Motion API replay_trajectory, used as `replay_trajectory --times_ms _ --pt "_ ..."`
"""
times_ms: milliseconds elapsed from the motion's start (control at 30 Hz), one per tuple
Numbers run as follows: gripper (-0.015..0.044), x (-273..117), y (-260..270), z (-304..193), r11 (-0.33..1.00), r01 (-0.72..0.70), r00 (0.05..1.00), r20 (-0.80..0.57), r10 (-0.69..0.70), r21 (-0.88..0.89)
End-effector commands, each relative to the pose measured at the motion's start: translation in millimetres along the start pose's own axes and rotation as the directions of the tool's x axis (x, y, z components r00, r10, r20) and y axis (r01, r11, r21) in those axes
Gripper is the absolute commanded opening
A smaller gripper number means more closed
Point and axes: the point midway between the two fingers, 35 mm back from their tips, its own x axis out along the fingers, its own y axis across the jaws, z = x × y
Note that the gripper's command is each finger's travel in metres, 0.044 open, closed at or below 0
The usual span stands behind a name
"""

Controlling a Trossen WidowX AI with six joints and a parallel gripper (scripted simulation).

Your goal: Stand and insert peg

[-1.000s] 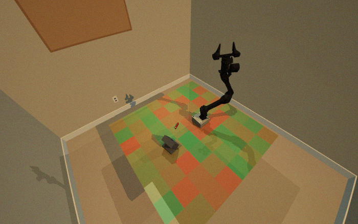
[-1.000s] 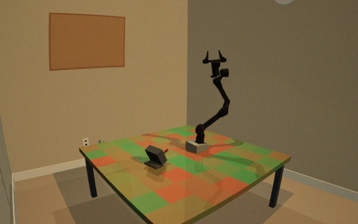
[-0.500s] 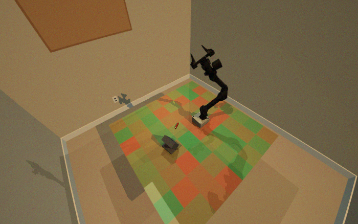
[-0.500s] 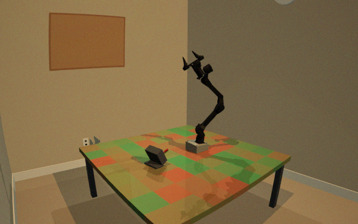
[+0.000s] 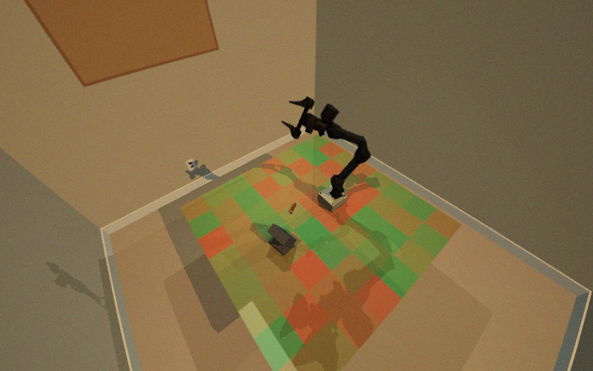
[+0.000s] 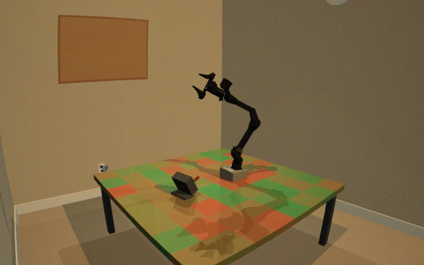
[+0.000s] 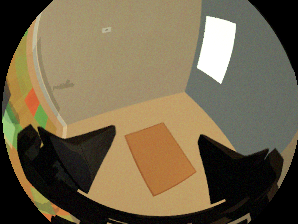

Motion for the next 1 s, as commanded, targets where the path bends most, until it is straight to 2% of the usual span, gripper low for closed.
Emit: replay_trajectory --times_ms 0,200,467,700,967 --pt "0.044 14 46 -8 0.991 -0.129 0.991 -0.019 0.13 0.035" --pt "0.044 25 114 -20 0.945 -0.314 0.946 -0.053 0.319 0.088" --pt "0.044 24 201 -29 0.836 -0.525 0.836 -0.086 0.542 0.157" --pt "0.044 8 275 -41 0.692 -0.686 0.685 -0.121 0.718 0.223" --pt "0.044 -25 349 -53 0.491 -0.817 0.466 -0.155 0.871 0.303"
